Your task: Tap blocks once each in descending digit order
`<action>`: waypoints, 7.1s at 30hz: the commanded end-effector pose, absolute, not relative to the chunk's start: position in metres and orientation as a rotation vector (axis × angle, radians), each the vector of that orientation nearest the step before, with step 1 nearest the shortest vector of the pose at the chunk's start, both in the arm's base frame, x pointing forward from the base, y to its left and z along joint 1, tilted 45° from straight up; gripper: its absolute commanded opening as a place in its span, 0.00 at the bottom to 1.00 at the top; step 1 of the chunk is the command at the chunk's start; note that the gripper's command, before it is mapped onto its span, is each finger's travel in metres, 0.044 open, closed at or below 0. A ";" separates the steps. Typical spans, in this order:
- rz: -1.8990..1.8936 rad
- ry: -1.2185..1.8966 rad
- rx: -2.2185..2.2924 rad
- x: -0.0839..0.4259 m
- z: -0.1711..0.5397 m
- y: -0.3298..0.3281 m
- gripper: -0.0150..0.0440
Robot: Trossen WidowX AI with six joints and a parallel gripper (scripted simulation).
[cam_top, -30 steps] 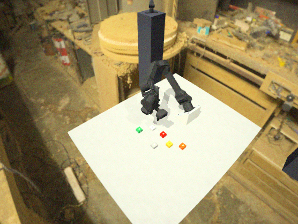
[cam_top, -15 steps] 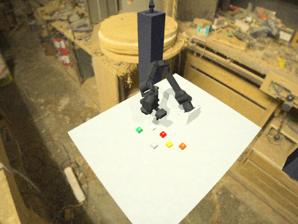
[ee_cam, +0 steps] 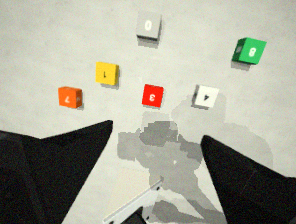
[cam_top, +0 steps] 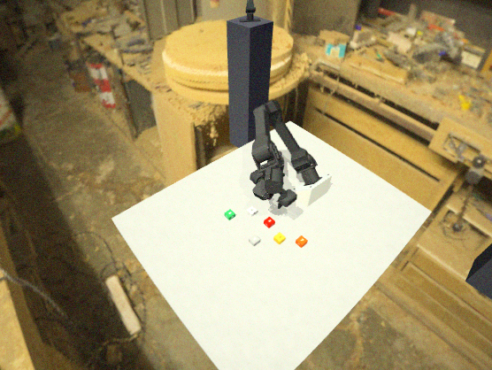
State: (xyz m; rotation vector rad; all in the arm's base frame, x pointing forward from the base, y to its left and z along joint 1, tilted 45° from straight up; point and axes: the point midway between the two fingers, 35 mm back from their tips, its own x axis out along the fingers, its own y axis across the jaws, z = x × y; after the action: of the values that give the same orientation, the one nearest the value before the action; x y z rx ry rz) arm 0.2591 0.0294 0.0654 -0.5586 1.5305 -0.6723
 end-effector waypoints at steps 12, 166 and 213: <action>-0.690 1.530 -0.538 0.255 0.060 0.031 0.93; -0.698 1.523 -0.542 0.345 0.098 -0.130 0.40; -0.696 1.522 -0.542 0.346 0.103 -0.124 0.29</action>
State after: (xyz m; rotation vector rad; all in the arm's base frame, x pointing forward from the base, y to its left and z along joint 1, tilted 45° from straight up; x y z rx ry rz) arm 0.3443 -0.1286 0.0955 -0.5470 1.5271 -0.6866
